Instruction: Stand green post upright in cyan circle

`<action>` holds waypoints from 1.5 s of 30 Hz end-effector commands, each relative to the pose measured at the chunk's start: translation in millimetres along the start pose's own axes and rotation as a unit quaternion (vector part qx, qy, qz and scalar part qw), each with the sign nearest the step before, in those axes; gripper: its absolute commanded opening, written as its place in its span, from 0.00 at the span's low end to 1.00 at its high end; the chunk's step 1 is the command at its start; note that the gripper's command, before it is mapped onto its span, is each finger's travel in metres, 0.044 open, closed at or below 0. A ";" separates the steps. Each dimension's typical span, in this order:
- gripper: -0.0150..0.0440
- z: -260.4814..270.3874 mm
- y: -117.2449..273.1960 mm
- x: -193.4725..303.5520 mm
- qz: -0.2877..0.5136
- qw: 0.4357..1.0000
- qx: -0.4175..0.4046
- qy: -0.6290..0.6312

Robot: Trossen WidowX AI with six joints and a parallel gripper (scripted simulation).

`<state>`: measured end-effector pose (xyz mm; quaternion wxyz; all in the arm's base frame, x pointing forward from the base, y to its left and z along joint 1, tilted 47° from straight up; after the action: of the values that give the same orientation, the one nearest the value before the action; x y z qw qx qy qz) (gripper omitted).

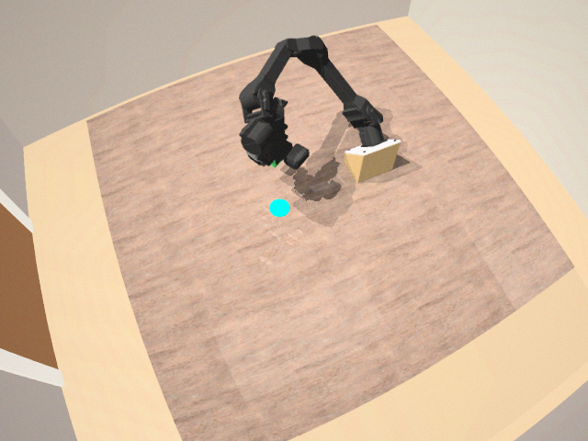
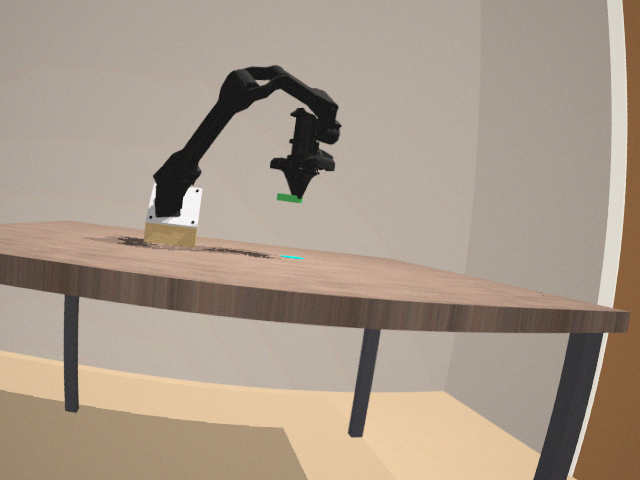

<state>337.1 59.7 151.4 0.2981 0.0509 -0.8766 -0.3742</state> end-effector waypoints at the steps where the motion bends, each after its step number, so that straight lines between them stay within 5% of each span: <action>1: 0.29 4.0 0.7 -9.8 -0.002 0.998 -0.002 0.058; 19: 0.29 30.6 -0.2 -52.2 -0.001 0.942 0.000 0.336; 45: 0.29 21.1 -15.6 -43.3 -0.052 0.940 -0.063 0.333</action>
<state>360.2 78.7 109.6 0.5556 0.1965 -0.7042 -0.3959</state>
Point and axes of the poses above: the point midway between the two fingers, 35 mm back from their tips, its own y axis back along the fingers, its own z axis across the jaws, x = y × z, the point moved 10 cm from there along y, back along the fingers, and after that the axes turned 15 degrees about y, right-handed, at the moved point
